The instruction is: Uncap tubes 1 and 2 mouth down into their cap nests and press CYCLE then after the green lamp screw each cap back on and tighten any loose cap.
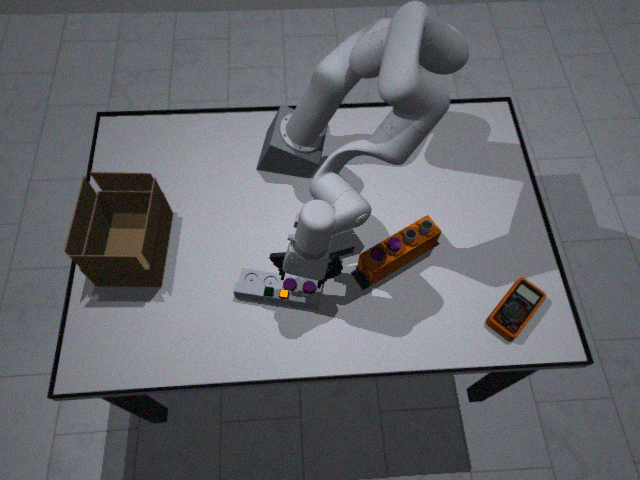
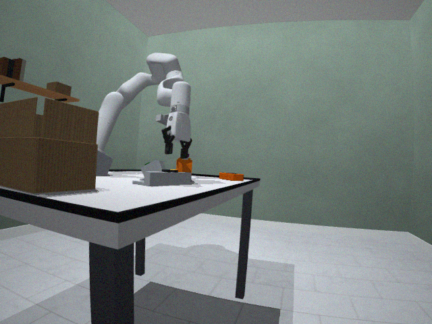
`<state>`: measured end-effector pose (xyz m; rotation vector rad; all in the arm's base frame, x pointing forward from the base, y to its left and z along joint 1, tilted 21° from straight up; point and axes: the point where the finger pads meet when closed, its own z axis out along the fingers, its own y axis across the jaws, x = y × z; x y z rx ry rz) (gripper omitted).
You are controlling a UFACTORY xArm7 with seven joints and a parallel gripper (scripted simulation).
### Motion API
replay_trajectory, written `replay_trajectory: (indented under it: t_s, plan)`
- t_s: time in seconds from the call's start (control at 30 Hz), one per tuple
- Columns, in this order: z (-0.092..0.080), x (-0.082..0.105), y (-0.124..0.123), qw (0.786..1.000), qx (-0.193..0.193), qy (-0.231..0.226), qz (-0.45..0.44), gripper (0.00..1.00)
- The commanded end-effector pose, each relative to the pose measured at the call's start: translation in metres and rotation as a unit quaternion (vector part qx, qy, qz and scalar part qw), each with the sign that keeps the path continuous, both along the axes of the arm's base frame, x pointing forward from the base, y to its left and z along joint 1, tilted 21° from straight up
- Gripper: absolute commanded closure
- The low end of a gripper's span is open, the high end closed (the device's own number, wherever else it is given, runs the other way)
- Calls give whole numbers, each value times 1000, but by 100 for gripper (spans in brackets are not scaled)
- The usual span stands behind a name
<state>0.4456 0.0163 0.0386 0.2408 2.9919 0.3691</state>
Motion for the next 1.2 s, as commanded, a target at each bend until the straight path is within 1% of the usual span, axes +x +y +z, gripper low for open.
replay_trajectory:
  t_s: [0.0,0.03,0.13,0.4,0.43,1.17]
  plan:
    - [-8,28,-12,997,64,33,23,0]
    - [-8,28,-12,997,64,33,23,0]
    - [-11,49,-20,997,64,33,23,0]
    - [-17,88,-36,997,64,33,23,0]
    - [-18,91,-37,997,64,33,23,0]
    - [-18,91,-37,997,64,33,23,0]
